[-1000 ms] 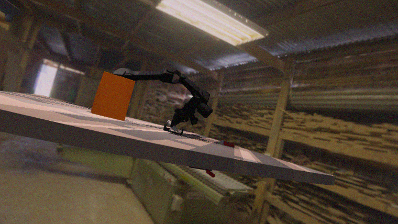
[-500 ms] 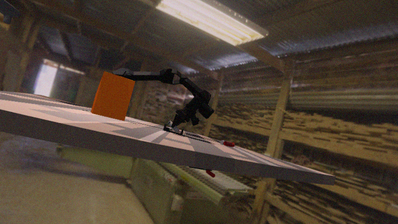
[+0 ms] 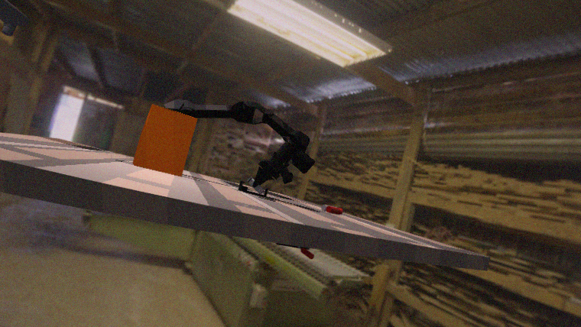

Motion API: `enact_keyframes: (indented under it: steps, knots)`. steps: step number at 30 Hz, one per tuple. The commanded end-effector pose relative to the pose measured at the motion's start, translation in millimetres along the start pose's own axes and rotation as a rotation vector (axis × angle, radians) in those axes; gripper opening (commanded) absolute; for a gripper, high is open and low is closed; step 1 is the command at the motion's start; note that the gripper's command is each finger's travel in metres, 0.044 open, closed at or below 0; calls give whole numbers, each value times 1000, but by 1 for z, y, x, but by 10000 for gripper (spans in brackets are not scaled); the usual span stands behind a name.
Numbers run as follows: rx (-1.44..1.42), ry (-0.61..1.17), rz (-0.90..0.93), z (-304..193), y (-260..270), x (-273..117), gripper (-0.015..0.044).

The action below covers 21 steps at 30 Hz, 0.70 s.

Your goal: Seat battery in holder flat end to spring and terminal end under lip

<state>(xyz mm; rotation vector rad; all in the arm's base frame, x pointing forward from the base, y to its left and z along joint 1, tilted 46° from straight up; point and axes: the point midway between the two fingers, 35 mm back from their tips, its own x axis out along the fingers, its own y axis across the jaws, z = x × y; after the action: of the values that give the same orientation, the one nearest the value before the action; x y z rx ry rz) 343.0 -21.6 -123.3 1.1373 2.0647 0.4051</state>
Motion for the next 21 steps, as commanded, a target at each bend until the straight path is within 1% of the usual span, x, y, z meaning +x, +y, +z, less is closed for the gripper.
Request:
enact_keyframes:
  steps: [1, 21]
  knots:
    - [5, -12, -3, 4, 0, -3, 77]
    - [9, -66, -15, 7, -2, -1, 77]
